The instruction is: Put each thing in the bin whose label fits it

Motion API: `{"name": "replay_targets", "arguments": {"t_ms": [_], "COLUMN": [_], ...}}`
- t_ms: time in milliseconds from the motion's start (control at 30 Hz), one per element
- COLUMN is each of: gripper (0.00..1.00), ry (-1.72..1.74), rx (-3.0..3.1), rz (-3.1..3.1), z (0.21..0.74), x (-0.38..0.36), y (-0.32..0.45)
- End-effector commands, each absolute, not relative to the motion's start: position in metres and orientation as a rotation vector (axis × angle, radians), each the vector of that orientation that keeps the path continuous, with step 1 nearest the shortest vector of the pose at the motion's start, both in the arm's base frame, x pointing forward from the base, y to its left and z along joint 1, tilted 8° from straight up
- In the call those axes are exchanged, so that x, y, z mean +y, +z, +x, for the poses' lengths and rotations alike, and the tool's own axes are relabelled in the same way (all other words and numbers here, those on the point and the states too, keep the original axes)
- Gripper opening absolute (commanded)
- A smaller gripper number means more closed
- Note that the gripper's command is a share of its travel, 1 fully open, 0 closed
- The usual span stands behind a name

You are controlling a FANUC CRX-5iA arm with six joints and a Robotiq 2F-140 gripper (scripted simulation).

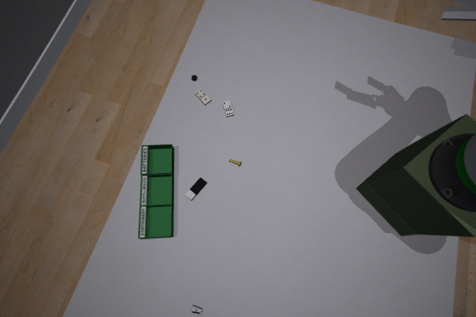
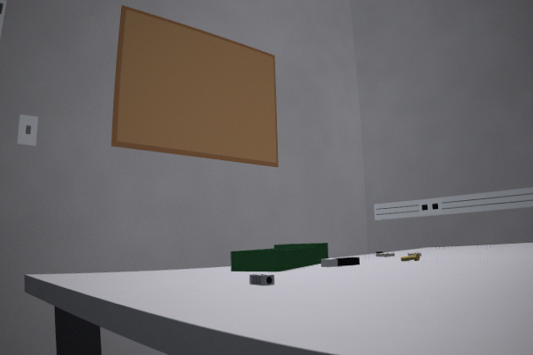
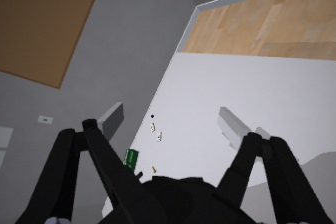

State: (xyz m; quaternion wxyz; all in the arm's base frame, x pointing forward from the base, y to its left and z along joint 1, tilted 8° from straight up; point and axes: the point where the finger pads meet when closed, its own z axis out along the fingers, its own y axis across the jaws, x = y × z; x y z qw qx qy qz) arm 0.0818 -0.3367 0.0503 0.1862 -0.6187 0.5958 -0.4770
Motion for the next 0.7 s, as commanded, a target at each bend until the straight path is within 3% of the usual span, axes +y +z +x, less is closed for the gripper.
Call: {"name": "replay_targets", "arguments": {"t_ms": [0,533,567,667], "gripper": [1.00,1.00,0.15,0.15], "ry": [-1.343,-1.343,-1.343,-1.343], "rx": [1.678,1.678,1.678,1.678], "rz": [-1.743,-1.743,-1.743,-1.743], "z": [0.082,0.082,0.082,0.085], "x": [-0.337,-0.337,-0.336,-0.333], "y": [0.050,0.050,0.042,0.017]}}
